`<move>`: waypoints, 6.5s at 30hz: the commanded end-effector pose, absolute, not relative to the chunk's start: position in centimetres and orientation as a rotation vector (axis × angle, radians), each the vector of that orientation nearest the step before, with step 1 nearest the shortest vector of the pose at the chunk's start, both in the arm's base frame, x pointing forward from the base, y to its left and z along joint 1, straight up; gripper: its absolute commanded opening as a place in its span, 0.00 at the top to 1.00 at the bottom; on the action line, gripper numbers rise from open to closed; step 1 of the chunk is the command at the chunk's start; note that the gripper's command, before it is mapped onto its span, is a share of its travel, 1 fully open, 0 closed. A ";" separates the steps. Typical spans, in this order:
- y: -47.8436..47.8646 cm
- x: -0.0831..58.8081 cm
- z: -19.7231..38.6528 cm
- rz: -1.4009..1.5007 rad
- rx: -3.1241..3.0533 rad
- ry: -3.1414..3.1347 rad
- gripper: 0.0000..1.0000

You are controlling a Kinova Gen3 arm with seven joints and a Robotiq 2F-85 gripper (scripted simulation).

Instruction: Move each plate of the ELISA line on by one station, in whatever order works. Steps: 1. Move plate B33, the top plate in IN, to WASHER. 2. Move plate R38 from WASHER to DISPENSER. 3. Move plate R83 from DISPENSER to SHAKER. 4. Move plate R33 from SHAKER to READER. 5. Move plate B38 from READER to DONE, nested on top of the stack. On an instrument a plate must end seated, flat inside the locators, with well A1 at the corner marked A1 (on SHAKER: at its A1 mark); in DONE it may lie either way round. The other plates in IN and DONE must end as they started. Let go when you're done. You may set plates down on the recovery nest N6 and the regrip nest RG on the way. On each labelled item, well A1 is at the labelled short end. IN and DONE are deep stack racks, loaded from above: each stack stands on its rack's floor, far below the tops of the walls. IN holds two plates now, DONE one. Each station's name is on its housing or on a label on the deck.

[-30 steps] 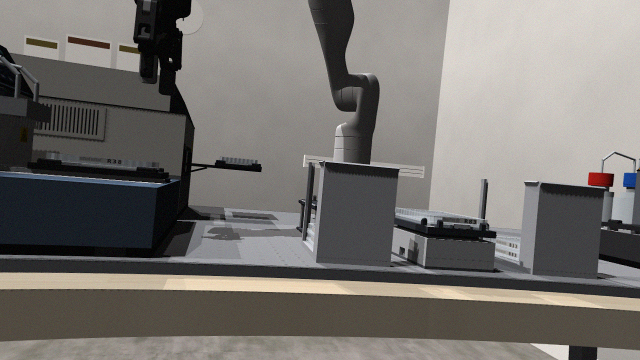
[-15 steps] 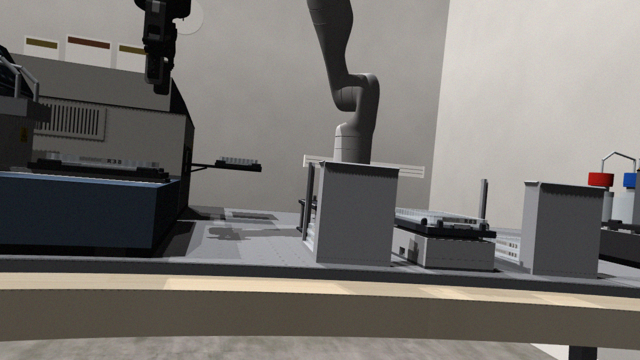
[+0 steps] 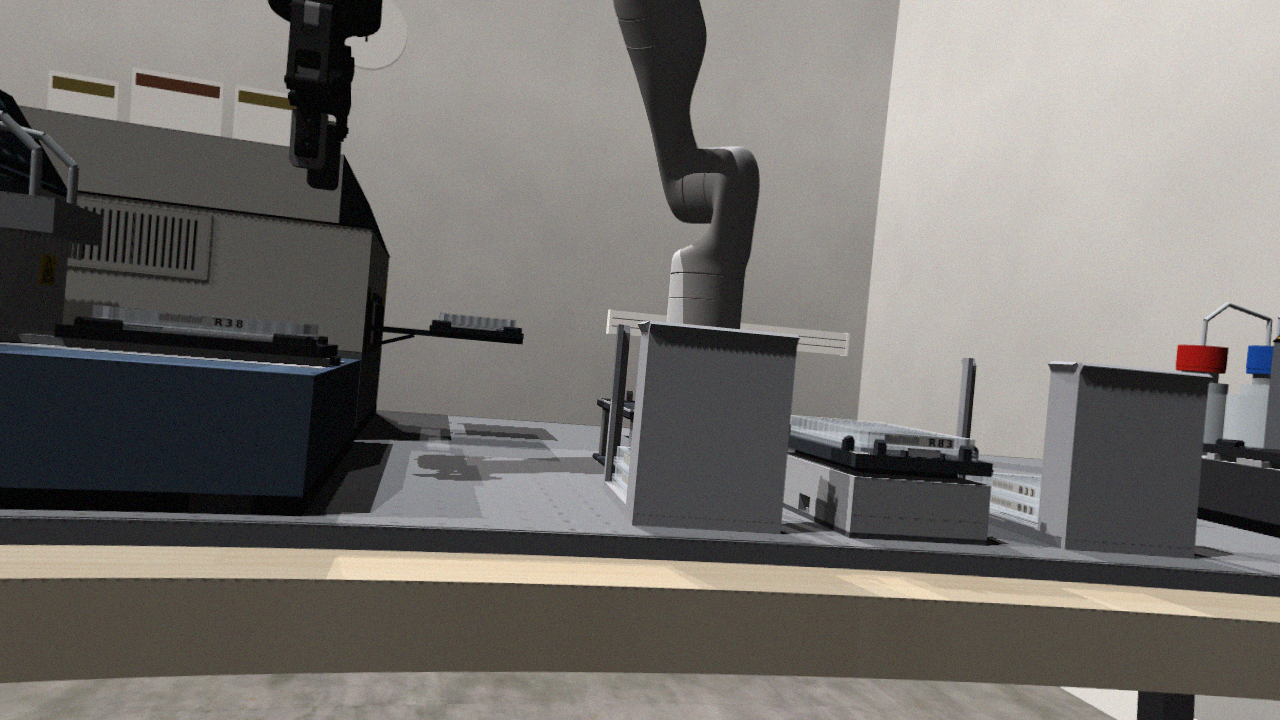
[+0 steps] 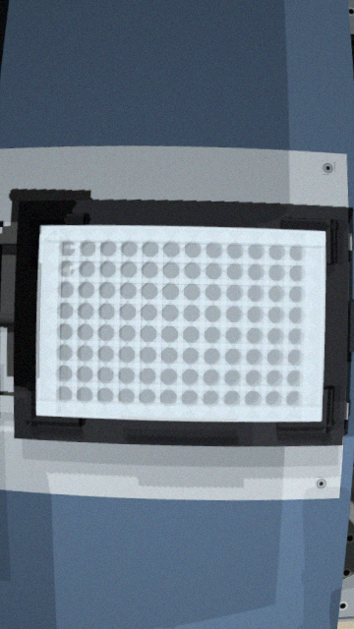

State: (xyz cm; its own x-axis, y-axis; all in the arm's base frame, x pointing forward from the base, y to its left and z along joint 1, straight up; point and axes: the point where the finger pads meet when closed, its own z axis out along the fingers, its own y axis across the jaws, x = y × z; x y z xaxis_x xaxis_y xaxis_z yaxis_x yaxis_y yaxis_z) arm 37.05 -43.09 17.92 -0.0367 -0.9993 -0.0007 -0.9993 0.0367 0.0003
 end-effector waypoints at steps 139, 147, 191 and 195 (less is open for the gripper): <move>-48.8 36.9 10.0 -0.004 -2.181 2.261 0.00; -48.8 36.9 9.2 -0.004 -2.181 2.261 0.00; -48.8 36.9 7.6 -0.004 -2.181 2.261 0.00; -48.8 36.9 7.5 -0.004 -2.181 2.261 0.00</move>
State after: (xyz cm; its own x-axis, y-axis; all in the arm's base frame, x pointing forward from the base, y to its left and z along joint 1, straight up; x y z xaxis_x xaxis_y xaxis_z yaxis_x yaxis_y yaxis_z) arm 36.84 -48.72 7.39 -0.0363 -0.9993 -0.0009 -0.9993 0.0363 0.0002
